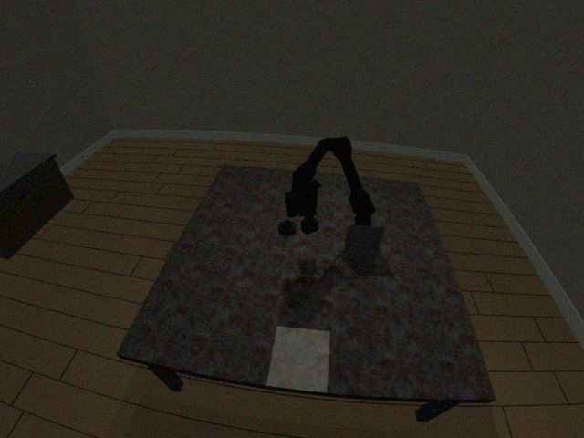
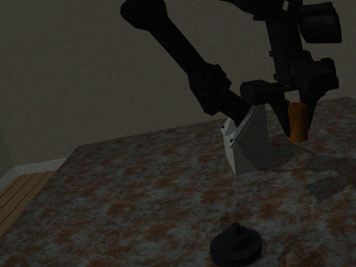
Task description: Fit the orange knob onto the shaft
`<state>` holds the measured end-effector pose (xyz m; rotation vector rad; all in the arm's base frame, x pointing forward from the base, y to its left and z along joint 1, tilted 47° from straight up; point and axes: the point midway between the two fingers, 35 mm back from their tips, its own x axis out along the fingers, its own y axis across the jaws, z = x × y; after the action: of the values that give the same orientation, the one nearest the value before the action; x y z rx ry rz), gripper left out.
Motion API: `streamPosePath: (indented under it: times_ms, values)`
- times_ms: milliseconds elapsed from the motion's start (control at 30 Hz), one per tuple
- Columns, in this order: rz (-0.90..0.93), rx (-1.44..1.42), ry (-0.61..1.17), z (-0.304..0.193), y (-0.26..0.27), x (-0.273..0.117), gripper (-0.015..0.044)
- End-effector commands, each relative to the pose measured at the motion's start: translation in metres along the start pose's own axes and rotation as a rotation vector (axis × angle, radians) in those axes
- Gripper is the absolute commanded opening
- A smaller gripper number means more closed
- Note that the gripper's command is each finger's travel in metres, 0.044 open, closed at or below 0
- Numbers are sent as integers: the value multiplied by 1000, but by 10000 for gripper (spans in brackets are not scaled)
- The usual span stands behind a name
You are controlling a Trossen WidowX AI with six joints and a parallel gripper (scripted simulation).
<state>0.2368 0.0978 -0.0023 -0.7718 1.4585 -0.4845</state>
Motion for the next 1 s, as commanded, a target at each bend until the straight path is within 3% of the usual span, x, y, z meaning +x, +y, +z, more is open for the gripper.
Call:
streamPosePath:
  times_ms: [0, 967]
  values:
    - [9, -1, -13, 9, -6, -1, 0]
    - [30, 34, -23, 52, -67, 17, 0]
